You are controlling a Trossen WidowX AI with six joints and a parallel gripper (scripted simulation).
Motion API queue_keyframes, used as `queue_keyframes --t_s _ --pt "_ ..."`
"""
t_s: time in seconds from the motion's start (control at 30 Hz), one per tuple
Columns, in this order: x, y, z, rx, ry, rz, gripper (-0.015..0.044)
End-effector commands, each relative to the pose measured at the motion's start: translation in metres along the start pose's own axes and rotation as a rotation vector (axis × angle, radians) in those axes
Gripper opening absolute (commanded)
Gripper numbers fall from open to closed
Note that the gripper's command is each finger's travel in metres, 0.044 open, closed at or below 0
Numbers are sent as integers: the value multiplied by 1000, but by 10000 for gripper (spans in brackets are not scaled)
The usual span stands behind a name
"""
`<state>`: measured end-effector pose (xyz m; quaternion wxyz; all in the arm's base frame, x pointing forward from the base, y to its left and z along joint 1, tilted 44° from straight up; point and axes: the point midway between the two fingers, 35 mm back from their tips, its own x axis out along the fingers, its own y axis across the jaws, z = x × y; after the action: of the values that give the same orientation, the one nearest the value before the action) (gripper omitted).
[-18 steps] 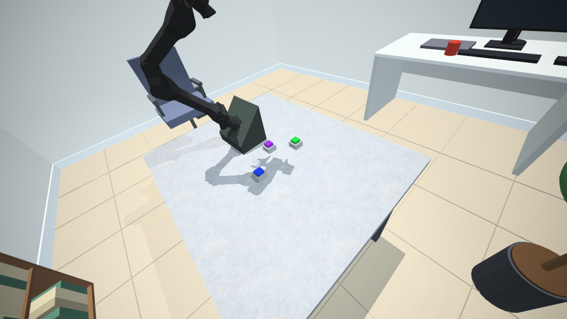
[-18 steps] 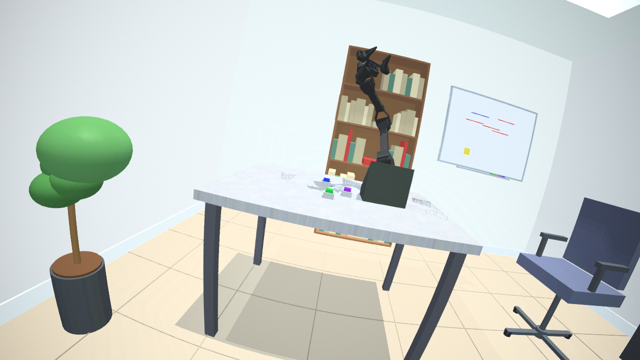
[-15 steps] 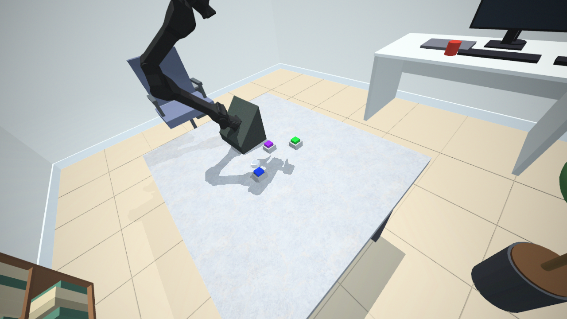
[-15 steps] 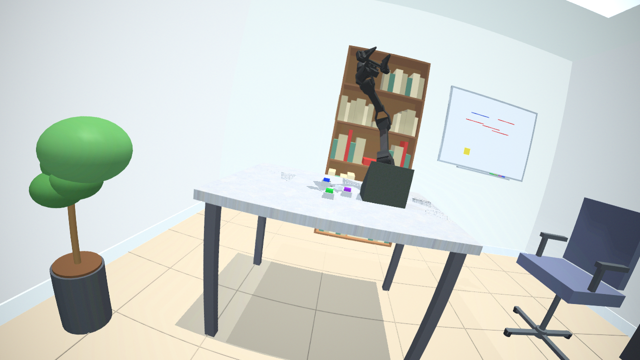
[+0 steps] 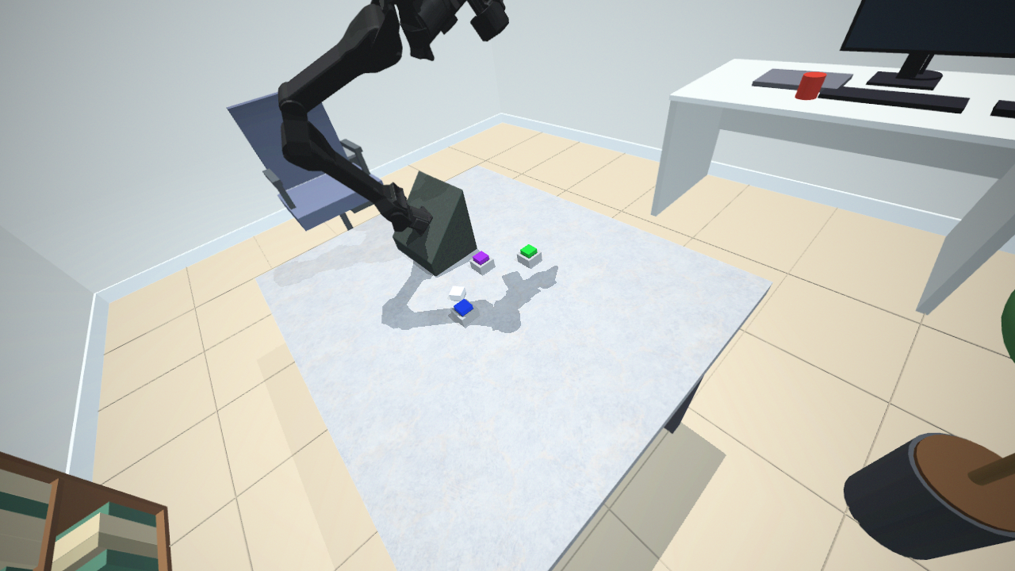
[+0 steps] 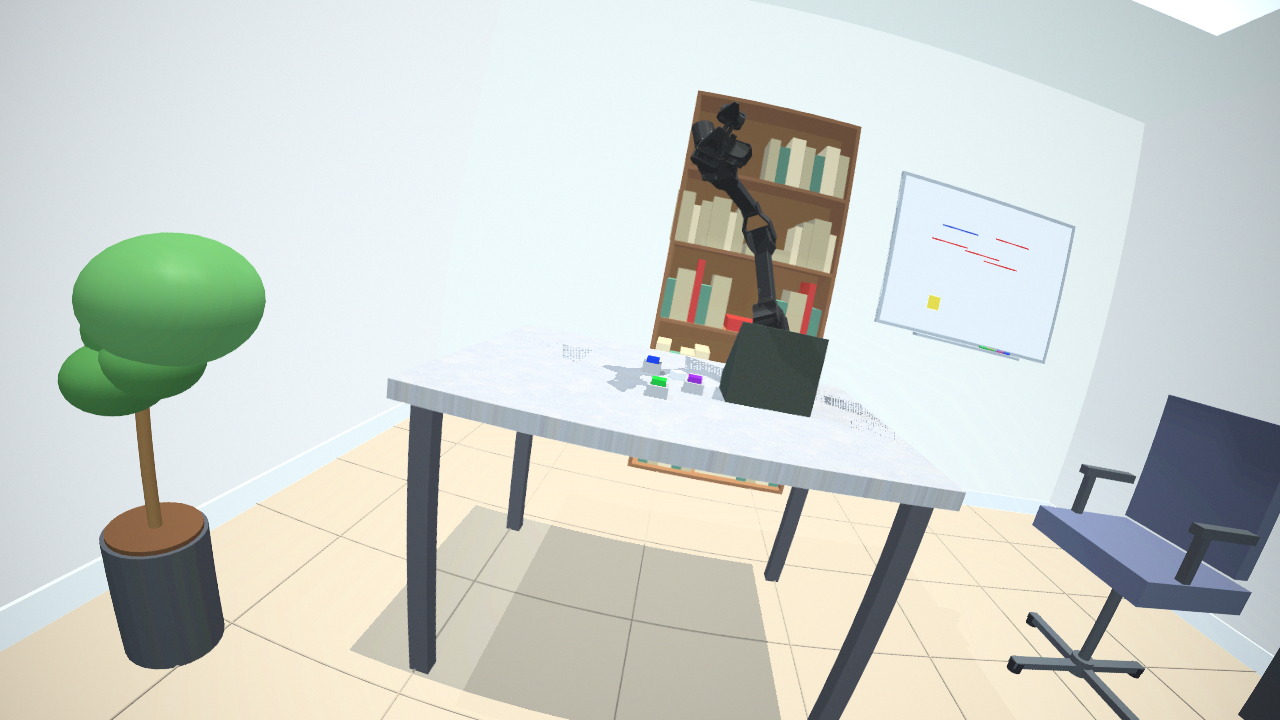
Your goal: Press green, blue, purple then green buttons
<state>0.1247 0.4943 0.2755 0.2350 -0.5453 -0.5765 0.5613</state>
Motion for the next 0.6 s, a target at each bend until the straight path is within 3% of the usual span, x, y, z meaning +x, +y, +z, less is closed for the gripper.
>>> queue_keyframes --t_s 0.0,0.27,0.57 --pt "10 77 -9 536 108 228 400" --pt "6 158 -5 1070 314 448 400" --pt "-16 245 12 1606 691 656 400"
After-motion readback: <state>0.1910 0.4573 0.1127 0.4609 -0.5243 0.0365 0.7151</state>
